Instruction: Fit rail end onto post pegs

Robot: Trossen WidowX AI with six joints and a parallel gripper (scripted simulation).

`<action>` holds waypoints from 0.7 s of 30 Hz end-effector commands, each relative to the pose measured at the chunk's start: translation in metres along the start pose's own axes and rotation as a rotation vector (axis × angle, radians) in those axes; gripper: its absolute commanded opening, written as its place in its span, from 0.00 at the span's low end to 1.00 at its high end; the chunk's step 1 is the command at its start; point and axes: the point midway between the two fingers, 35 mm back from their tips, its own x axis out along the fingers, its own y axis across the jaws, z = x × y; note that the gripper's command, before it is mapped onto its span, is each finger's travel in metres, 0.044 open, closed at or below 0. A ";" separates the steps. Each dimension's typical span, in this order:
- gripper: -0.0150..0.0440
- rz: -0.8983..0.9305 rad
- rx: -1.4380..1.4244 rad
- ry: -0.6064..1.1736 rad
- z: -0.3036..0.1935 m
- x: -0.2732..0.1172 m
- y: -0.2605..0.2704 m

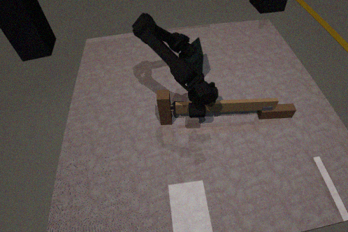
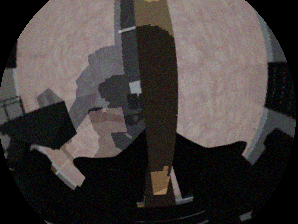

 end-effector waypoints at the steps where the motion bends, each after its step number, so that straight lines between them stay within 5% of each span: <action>1: 0.25 -0.003 -0.005 0.002 -0.002 -0.001 0.000; 21: 0.25 -0.003 -0.005 0.002 -0.008 -0.002 0.000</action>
